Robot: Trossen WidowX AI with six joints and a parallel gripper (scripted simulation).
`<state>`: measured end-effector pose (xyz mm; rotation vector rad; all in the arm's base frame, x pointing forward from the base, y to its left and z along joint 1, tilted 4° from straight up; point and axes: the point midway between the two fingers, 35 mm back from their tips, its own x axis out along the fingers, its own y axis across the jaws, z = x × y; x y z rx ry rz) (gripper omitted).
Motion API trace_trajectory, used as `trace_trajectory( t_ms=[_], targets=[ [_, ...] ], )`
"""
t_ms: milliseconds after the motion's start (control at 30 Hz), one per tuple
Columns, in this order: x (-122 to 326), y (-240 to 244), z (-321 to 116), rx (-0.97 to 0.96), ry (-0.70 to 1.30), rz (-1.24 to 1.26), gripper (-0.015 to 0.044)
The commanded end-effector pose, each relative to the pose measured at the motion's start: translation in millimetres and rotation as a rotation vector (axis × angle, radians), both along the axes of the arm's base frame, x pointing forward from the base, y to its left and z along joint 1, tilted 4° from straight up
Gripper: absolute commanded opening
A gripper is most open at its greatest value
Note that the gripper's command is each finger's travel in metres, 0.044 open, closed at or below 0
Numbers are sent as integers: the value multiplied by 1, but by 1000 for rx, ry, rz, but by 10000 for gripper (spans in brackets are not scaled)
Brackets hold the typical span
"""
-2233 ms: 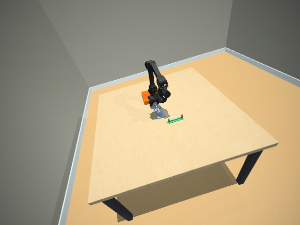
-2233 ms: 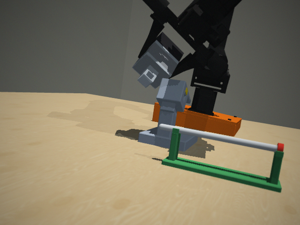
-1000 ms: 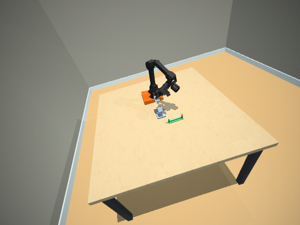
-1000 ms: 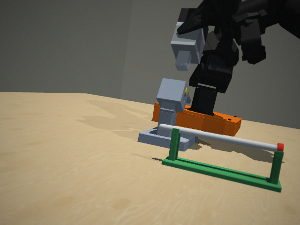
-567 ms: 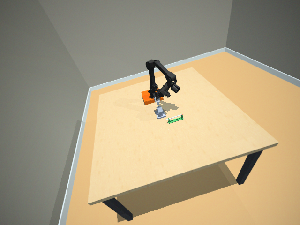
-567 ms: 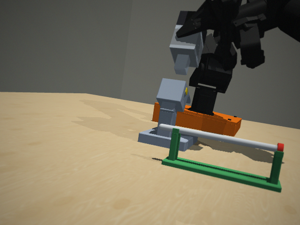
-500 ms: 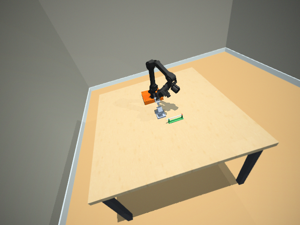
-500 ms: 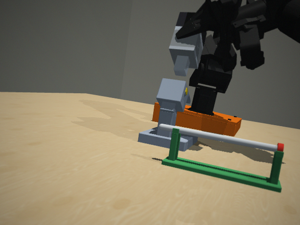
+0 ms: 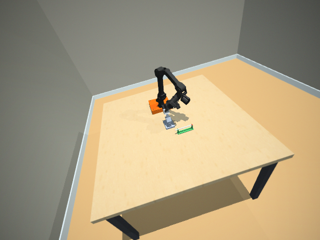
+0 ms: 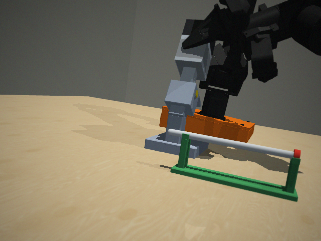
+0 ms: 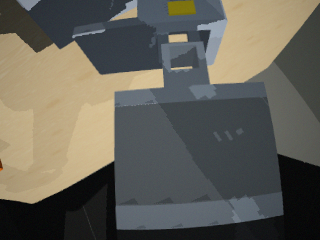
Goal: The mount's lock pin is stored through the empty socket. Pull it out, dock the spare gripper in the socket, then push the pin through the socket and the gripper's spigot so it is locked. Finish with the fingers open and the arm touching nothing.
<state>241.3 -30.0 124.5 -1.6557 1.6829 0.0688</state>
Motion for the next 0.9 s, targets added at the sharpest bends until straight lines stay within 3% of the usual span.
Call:
trace_trajectory(
  t_ms=[0, 867],
  targets=[
    [3, -1, -4, -12, -1, 6, 0],
    [16, -1, -29, -9, 1, 2, 0]
  ],
)
